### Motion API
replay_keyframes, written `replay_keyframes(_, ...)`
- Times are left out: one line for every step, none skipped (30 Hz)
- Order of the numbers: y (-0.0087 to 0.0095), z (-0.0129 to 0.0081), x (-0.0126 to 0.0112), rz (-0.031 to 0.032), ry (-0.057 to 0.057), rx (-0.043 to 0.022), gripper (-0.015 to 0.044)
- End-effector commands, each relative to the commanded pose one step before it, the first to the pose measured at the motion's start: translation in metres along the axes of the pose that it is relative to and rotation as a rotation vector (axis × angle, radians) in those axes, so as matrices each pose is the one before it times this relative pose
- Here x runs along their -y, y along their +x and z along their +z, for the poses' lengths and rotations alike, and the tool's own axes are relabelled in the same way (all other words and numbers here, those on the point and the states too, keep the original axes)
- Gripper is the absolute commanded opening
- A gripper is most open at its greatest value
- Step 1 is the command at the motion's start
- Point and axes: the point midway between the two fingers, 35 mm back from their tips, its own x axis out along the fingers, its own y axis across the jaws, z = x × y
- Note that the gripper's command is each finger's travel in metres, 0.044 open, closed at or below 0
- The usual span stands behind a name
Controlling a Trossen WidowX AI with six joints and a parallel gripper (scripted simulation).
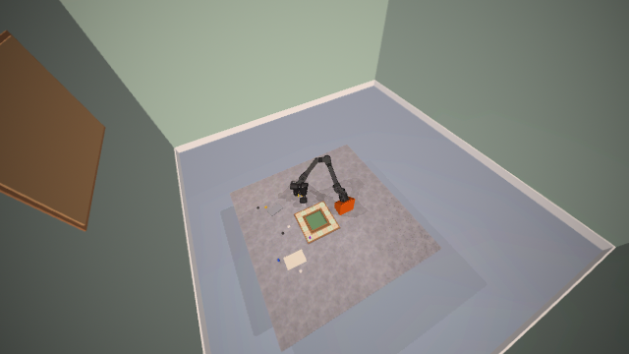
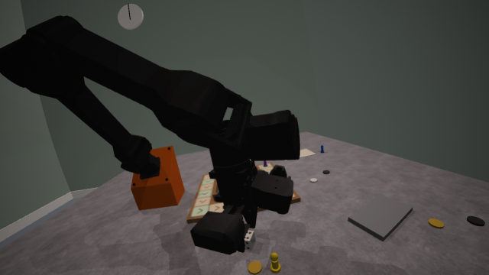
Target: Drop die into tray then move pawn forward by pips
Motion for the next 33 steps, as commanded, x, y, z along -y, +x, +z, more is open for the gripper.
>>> replay_keyframes(0.00775,-0.00327,-0.00135,0.00195,-0.0077,-0.00890,0.0275)
replay_keyframes(0.00077,-0.00002,0.00004,-0.00009,0.0000,0.00005,0.0275)
replay_keyframes(0.00026,-0.00001,0.00001,-0.00003,0.0000,0.00002,0.0275)
replay_keyframes(0.00000,0.00000,0.00000,0.00000,0.0000,0.00000,0.0249)
replay_keyframes(0.00000,0.00000,0.00000,0.00000,0.0000,0.00000,0.0222)
replay_keyframes(0.00000,0.00000,0.00000,0.00000,0.0000,0.00000,0.0196)
replay_keyframes(0.00000,0.00000,0.00000,0.00000,0.0000,0.00000,0.0170)
replay_keyframes(0.00000,0.00000,0.00000,0.00000,0.0000,0.00000,0.0144)
replay_keyframes(0.00000,0.00000,0.00000,0.00000,0.0000,0.00000,0.0118)
replay_keyframes(0.00000,0.00000,0.00000,0.00000,0.0000,0.00000,0.0111)
replay_keyframes(0.00000,0.00000,0.00000,0.00000,0.0000,0.00000,0.0104)
replay_keyframes(0.00000,0.00000,0.00000,0.00000,0.0000,0.00000,0.0097)
replay_keyframes(0.00000,0.00000,0.00000,0.00000,0.0000,0.00000,0.0091)
replay_keyframes(0.00000,0.00000,0.00000,0.00000,0.0000,0.00000,0.0084)
replay_keyframes(0.00000,0.00000,0.00000,0.00000,0.0000,0.00000,0.0077)
replay_keyframes(0.00000,0.00000,0.00000,0.00000,0.0000,0.00000,0.0071)
replay_keyframes(0.00000,0.00000,0.00000,0.00000,0.0000,0.00000,0.0045)
replay_keyframes(-0.00088,0.00113,-0.00052,0.00177,0.0031,0.00416,0.0018)
replay_keyframes(-0.00266,0.00337,-0.00157,0.00544,0.0093,0.01243,0.0000)
replay_keyframes(-0.00446,0.00558,-0.00272,0.00947,0.0154,0.02057,0.0000)
replay_keyframes(-0.00512,0.00499,-0.00280,0.00918,0.0133,0.01698,0.0000)
replay_keyframes(-0.00349,0.00032,-0.00080,0.00114,-0.0008,-0.00281,0.0000)
replay_keyframes(-0.00349,0.00022,-0.00074,0.00093,-0.0009,-0.00293,0.0000)
replay_keyframes(-0.00351,0.00017,-0.00070,0.00080,-0.0010,-0.00288,0.0000)
replay_keyframes(-0.00354,0.00013,-0.00065,0.00067,-0.0010,-0.00282,0.0000)
replay_keyframes(-0.00356,0.00008,-0.00060,0.00054,-0.0011,-0.00277,0.0000)
replay_keyframes(-0.00358,0.00003,-0.00056,0.00041,-0.0011,-0.00271,0.0000)
replay_keyframes(-0.00440,-0.00003,-0.00065,0.00049,-0.0014,-0.00314,0.0000)
replay_keyframes(-0.00559,-0.00014,-0.00071,0.00035,-0.0018,-0.00384,0.0000)
replay_keyframes(-0.00565,-0.00025,-0.00060,0.00005,-0.0019,-0.00370,0.0000)
replay_keyframes(-0.00568,-0.00036,-0.00048,-0.00024,-0.0020,-0.00354,0.0000)
replay_keyframes(-0.00571,-0.00046,-0.00035,-0.00052,-0.0021,-0.00338,0.0000)
replay_keyframes(-0.00574,-0.00057,-0.00023,-0.00080,-0.0022,-0.00320,0.0000)
